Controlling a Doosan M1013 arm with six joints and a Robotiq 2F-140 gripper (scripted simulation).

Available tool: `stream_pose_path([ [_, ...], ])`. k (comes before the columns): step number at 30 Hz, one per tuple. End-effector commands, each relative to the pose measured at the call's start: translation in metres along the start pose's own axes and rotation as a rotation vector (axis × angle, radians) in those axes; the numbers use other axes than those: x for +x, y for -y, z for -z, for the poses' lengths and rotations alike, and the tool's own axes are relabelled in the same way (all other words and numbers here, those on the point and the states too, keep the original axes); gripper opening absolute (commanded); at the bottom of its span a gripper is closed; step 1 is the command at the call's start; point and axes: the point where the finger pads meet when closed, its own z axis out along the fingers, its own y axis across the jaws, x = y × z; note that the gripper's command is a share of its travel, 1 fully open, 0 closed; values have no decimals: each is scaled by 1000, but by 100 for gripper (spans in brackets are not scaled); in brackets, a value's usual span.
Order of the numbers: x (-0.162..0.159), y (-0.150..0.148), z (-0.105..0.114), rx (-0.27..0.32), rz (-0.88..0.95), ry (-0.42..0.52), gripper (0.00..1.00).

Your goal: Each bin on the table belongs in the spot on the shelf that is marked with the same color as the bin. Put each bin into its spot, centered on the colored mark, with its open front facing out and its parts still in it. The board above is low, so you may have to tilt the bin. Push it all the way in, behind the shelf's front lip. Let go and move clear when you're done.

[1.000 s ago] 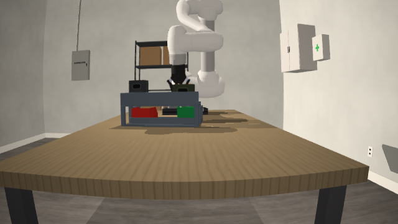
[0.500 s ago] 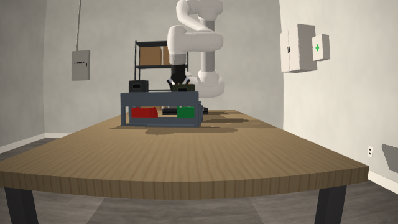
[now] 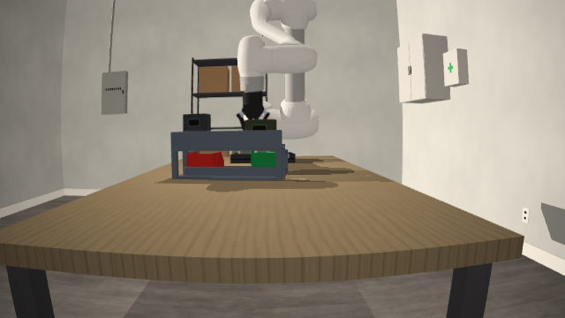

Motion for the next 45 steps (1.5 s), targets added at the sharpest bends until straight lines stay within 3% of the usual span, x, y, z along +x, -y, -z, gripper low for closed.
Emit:
stream_pose_path([
  [1, -1, 0, 0, 0, 0, 3, 10],
  [45, -6, 0, 0, 0, 0, 16, 10],
])
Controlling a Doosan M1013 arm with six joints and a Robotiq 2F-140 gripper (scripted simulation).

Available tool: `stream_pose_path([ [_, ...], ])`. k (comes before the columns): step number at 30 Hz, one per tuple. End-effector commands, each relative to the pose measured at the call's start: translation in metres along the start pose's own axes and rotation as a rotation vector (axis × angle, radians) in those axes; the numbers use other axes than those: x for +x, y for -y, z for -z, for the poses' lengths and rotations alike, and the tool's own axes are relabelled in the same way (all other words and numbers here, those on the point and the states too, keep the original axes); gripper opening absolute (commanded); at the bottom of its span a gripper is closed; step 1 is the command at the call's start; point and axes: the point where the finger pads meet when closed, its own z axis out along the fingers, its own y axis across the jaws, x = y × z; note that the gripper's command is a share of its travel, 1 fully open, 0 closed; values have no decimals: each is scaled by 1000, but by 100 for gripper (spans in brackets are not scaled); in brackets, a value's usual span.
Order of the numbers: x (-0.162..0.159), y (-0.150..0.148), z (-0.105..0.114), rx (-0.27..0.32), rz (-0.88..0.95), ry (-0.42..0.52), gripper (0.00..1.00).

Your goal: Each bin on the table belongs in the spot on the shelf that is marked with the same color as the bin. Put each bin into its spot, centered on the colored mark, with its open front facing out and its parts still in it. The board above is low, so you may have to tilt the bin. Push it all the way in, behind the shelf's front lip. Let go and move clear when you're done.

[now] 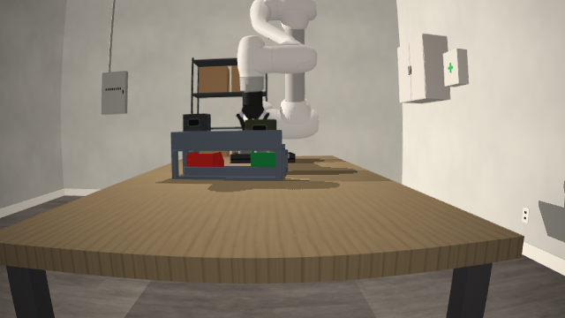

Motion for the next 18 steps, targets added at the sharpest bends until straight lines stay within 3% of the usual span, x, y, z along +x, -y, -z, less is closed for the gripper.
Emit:
stream_pose_path([
  [1, 0, 0, 0, 0, 0, 2, 10],
  [18, 1, 0, -2, 0, 0, 27, 10],
])
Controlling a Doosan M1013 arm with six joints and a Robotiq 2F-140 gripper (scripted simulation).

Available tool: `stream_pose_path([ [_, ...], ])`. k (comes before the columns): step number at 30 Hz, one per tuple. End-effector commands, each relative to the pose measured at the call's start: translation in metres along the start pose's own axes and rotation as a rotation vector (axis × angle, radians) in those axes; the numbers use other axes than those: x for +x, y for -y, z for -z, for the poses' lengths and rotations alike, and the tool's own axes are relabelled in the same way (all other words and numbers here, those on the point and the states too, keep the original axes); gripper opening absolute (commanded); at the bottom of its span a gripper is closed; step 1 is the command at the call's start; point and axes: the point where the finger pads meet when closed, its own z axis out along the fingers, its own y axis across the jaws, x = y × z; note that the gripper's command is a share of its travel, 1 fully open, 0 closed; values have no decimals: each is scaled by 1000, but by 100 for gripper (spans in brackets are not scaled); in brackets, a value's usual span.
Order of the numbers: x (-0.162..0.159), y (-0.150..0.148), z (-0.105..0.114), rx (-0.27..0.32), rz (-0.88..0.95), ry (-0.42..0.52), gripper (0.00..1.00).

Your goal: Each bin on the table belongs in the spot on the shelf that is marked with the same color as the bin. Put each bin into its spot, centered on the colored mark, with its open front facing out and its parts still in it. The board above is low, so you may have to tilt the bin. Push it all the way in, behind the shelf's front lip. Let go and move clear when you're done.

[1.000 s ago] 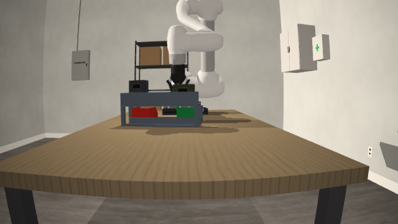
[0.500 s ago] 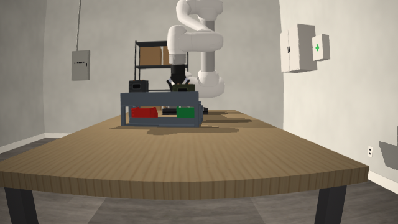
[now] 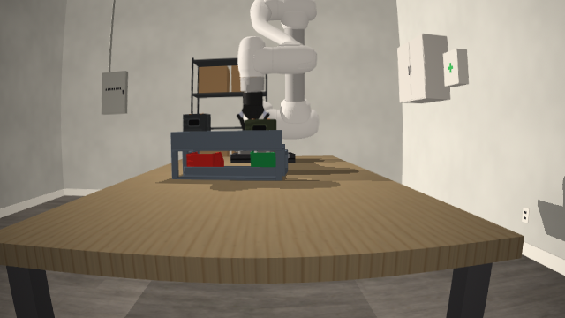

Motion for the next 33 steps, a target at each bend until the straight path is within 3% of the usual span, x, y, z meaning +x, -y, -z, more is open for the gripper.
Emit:
stream_pose_path([
  [1, 0, 0, 0, 0, 0, 2, 10],
  [19, 0, 0, 0, 0, 0, 4, 10],
  [20, 0, 0, 0, 0, 0, 4, 15],
  [33, 0, 0, 0, 0, 0, 4, 15],
])
